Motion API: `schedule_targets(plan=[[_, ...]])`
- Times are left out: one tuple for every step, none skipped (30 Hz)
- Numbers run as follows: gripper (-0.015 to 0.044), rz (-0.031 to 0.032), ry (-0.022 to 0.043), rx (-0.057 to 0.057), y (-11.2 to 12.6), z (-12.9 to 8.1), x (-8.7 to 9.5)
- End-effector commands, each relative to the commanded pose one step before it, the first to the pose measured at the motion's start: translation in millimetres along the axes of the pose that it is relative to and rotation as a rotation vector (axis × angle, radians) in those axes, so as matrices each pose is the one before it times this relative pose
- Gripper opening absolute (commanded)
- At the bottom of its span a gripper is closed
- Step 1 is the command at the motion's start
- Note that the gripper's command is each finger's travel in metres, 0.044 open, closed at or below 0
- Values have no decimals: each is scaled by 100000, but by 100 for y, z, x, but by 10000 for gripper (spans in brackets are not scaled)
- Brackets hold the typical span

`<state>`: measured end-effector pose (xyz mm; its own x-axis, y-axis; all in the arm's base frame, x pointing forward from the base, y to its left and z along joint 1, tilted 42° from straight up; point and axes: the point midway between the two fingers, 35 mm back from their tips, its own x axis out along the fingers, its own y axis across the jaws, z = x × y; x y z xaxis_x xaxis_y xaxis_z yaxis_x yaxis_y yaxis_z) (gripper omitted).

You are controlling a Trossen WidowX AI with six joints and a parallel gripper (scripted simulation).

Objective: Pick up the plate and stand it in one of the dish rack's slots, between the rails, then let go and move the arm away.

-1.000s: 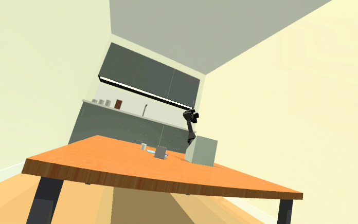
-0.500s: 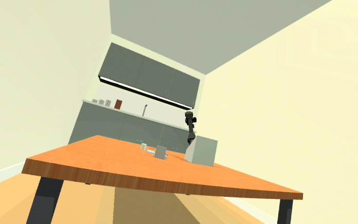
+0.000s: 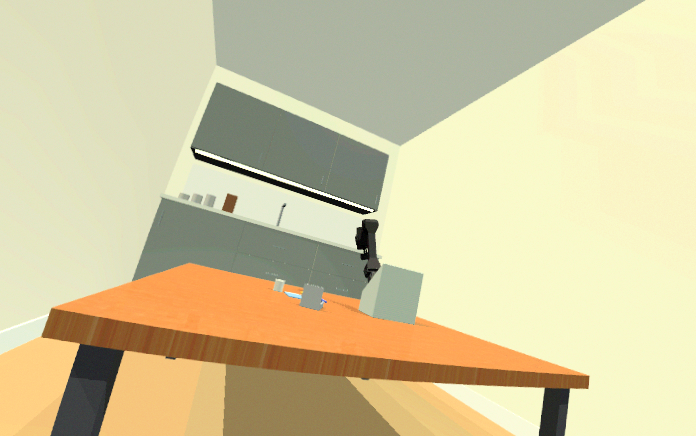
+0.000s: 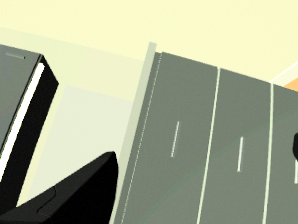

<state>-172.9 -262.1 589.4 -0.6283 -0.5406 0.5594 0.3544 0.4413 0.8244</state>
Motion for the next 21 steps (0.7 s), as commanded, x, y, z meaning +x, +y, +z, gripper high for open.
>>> schedule_targets(plan=[[400,-7279,5590,-4210,-2420,-2336,-337],[400,-1425,1454,-880,-430,-582,-62],[400,-1401,1479,-901,-422,-591,-61],[400,-1377,1503,-921,-413,-600,-61],[400,-1352,1527,-942,-404,-609,-61],[400,-1327,1550,-963,-395,-618,-61],[400,-1301,1572,-984,-386,-626,-61],[400,-1275,1594,-1005,-376,-634,-61],[400,-1423,1596,-1104,-418,-645,-63],[400,-1398,1622,-1131,-409,-655,-63],[400,-1370,1644,-1156,-399,-663,-63],[400,-1341,1666,-1182,-388,-671,-63],[400,-1313,1686,-1207,-378,-679,-63],[400,-1283,1706,-1232,-367,-687,-63],[400,-1254,1725,-1258,-356,-694,-63],[400,-1224,1743,-1284,-345,-701,-63],[400,-1194,1760,-1309,-334,-708,-63],[400,-1164,1776,-1335,-323,-715,-63],[400,-933,1713,-1486,-247,-695,-49],[400,-920,1764,-1541,-240,-716,-51],[400,-887,1778,-1564,-227,-722,-51]])
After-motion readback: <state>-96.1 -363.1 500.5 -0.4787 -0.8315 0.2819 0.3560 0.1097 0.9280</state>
